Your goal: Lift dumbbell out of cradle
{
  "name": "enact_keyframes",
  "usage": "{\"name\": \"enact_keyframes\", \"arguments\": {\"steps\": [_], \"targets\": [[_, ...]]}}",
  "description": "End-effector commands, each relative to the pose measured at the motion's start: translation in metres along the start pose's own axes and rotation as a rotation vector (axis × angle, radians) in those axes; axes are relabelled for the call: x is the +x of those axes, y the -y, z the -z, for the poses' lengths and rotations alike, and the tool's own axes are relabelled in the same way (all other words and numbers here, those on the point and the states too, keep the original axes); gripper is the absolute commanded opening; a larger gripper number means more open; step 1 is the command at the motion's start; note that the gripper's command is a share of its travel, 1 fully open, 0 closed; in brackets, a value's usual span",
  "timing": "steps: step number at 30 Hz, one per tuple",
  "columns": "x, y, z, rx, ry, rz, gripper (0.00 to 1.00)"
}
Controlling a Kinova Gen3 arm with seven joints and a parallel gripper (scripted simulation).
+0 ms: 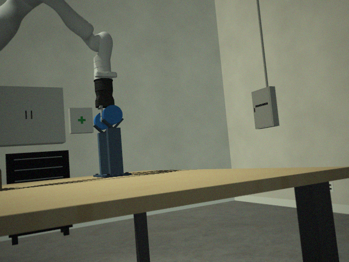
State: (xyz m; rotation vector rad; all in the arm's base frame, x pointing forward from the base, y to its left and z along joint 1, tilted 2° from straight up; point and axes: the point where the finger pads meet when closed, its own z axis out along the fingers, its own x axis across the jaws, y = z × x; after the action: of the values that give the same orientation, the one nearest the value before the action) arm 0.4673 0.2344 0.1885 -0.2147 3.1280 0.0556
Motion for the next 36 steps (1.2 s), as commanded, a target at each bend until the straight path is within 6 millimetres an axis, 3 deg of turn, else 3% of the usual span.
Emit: {"name": "enact_keyframes", "arguments": {"steps": [1,16,36], "targets": [[0.001,0.000,0.000,0.004,0.000,0.003,0.00],[0.001,0.000,0.016,0.004,0.000,0.003,0.00],[0.002,0.001,0.063,0.004,0.001,0.003,0.00]]}}
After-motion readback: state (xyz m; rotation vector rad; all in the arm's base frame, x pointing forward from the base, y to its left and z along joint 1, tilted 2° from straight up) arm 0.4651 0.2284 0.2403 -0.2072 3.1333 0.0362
